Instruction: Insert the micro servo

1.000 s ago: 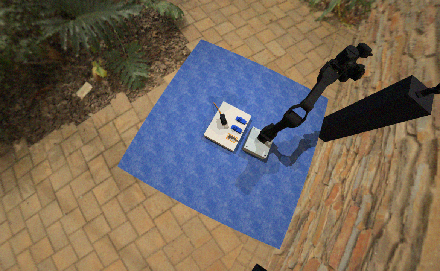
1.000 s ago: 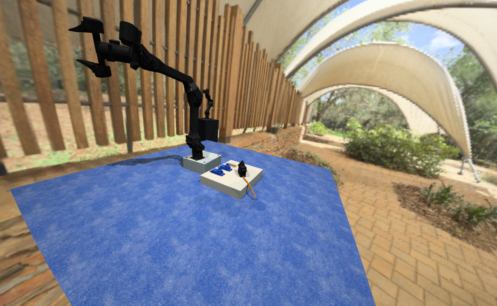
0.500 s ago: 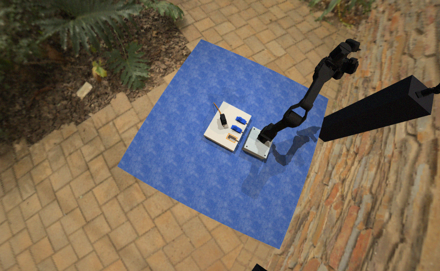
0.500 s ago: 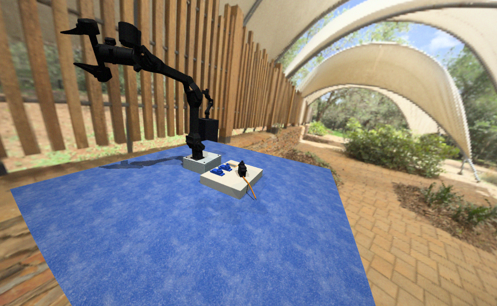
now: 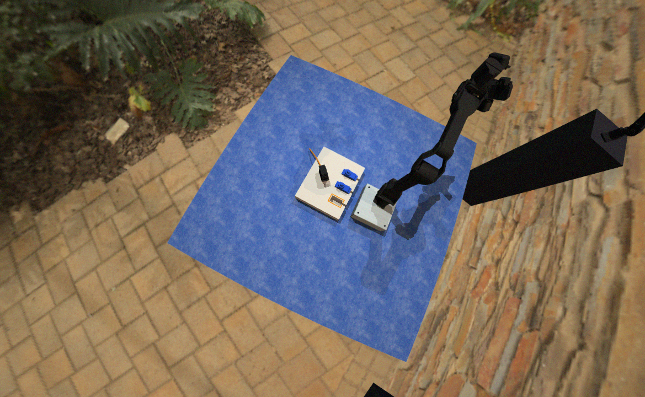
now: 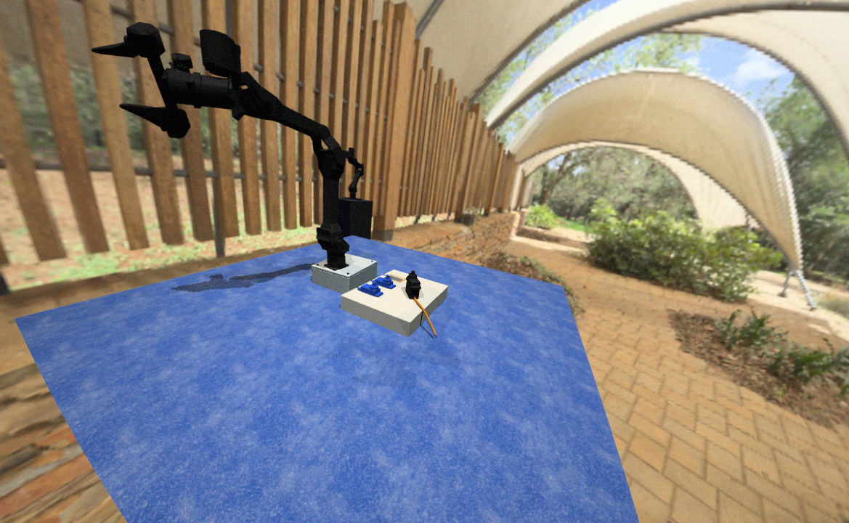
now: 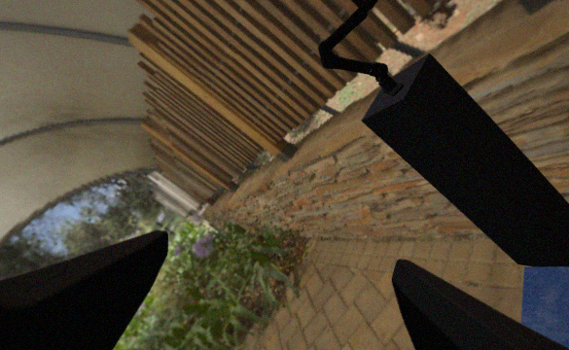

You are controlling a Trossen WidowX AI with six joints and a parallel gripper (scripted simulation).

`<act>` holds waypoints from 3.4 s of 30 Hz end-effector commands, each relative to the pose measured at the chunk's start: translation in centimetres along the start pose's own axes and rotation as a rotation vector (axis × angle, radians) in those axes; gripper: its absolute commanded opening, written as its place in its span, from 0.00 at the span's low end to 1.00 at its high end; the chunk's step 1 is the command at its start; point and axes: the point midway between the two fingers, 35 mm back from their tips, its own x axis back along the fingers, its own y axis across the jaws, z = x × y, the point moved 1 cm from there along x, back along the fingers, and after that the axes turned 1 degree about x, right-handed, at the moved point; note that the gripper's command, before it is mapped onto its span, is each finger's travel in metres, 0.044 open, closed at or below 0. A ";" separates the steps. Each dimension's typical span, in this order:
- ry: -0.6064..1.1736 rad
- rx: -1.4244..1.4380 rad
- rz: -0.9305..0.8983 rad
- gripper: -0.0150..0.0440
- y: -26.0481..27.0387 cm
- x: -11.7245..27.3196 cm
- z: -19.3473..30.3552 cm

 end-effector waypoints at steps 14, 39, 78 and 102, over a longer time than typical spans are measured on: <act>0.185 0.254 -0.032 1.00 0.2 2.1 6.4; 0.487 0.739 -0.199 1.00 0.4 8.3 16.4; 0.838 1.581 -0.765 1.00 -2.5 22.6 28.6; 0.896 2.116 -1.406 1.00 -6.9 34.3 32.6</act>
